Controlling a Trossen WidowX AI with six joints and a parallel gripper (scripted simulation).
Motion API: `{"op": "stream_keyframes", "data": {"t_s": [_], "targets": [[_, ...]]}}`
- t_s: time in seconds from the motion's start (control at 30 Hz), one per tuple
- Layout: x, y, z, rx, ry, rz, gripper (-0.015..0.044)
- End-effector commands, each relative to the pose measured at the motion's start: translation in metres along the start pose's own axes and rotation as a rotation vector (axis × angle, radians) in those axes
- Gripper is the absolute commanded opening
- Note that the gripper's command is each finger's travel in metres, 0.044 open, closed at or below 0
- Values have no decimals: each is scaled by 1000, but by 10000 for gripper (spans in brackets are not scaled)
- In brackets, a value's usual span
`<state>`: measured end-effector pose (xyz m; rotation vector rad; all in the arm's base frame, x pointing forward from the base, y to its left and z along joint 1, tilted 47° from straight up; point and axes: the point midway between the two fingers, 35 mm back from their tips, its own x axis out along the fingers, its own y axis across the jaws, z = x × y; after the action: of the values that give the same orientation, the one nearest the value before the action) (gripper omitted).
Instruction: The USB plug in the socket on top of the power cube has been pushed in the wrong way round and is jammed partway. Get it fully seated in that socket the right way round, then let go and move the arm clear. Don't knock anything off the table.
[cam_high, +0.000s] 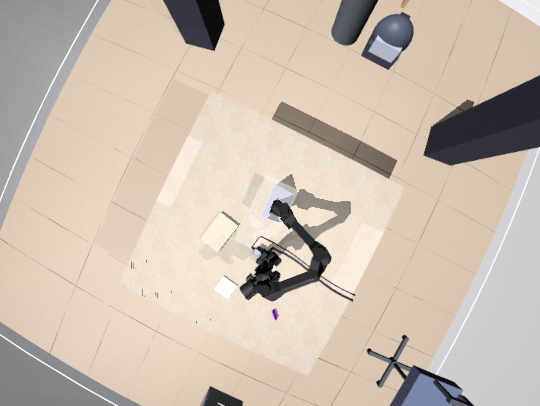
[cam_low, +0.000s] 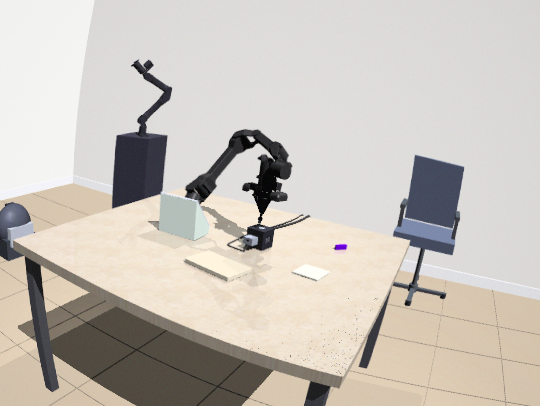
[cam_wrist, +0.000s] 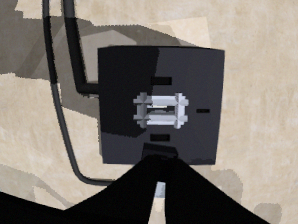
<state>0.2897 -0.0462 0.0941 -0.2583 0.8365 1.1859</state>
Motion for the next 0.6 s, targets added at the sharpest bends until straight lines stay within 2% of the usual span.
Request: {"op": "stream_keyframes", "data": {"t_s": [0.0, 0.57], "targets": [[0, 0, 0, -91, 0, 0, 0], [0, 0, 0, -151, -1, 0, 0]]}}
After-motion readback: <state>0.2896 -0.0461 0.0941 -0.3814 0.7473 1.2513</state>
